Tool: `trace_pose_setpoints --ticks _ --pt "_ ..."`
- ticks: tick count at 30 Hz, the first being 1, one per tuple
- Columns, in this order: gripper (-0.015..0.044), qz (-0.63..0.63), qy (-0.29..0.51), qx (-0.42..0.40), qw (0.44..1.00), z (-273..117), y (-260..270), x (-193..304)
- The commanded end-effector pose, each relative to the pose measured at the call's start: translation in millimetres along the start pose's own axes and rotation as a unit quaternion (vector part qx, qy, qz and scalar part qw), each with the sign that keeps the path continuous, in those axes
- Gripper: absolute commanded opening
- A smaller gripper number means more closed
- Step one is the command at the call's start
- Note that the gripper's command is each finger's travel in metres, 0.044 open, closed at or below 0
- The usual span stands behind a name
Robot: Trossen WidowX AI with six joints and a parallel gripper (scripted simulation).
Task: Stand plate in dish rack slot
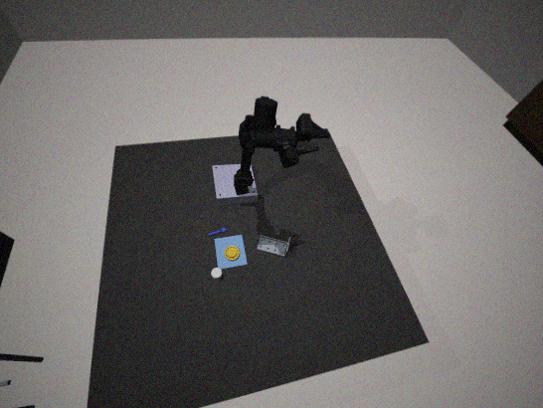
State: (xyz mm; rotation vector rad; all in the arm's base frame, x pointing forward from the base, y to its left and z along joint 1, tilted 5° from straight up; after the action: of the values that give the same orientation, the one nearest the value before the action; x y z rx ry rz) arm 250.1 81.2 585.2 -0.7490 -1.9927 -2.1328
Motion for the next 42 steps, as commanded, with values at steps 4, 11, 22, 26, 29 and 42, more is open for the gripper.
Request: trace_pose_setpoints --ticks 4,11,22,26,29,42 --pt "0.04 -0.01 -0.019 -0.014 1.0 -1.5 1.1 -14.9" --pt "0.04 -0.037 -0.079 -0.042 0.995 -8.0 0.4 -57.2" --pt "0.04 -0.078 -0.187 -0.05 0.978 -24.9 -12.0 -122.7" --pt "0.04 -0.085 -0.227 -0.043 0.969 -33.0 -20.5 -146.1" --pt "0.04 -0.095 -0.255 -0.032 0.962 -39.0 -27.9 -162.3" --pt "0.04 -0.131 -0.364 0.057 0.92 -70.1 -73.3 -226.8"
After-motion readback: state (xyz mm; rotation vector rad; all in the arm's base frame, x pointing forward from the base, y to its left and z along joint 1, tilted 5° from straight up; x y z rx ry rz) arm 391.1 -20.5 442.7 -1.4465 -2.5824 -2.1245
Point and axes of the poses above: the point midway between the two fingers, 35 mm back from their tips, its own z axis out along the fingers, its own y axis across the jaws, x = y × z, the point moved 1 cm from there along -z, back along the fingers, and after that the axes turned 9 degrees about z, right-handed, at the moved point
